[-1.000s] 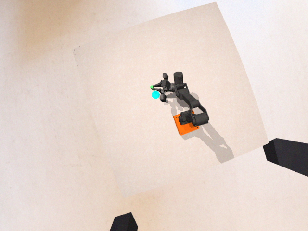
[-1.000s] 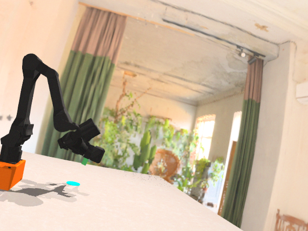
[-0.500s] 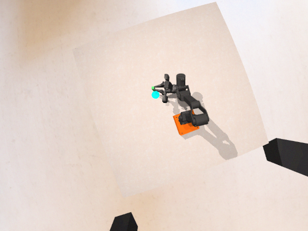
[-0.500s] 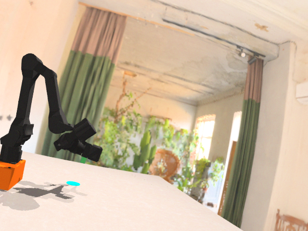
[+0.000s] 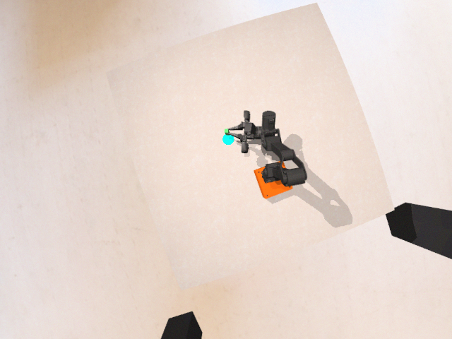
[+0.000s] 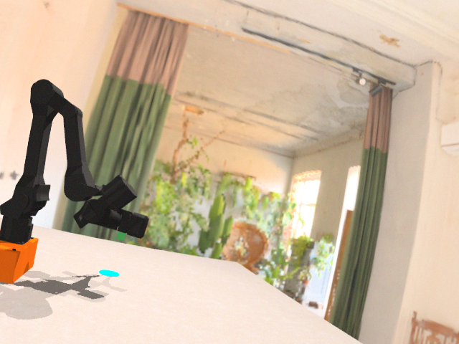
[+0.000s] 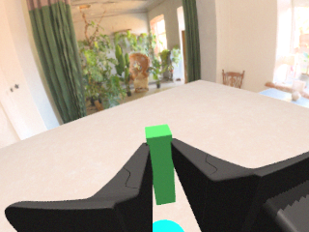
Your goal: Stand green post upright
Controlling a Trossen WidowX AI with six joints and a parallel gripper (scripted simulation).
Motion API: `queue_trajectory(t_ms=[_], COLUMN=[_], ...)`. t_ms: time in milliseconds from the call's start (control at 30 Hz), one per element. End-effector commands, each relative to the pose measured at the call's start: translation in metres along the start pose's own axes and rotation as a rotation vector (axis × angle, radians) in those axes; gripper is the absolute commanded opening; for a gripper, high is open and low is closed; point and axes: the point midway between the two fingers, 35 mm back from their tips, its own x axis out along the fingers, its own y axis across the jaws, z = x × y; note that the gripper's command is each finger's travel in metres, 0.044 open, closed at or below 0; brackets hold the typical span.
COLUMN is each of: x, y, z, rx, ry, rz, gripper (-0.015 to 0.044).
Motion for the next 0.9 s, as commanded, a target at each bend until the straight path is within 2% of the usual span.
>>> queue_trajectory(t_ms=[0, 867], x=[-0.0025, -0.0094], y=[0.0054, 0.0133], z=[-0.0006, 0.0015], rx=[-0.009, -0.043], ry=[-0.016, -0.060], rz=[0.007, 0.017], gripper=[0.0023, 0.0023])
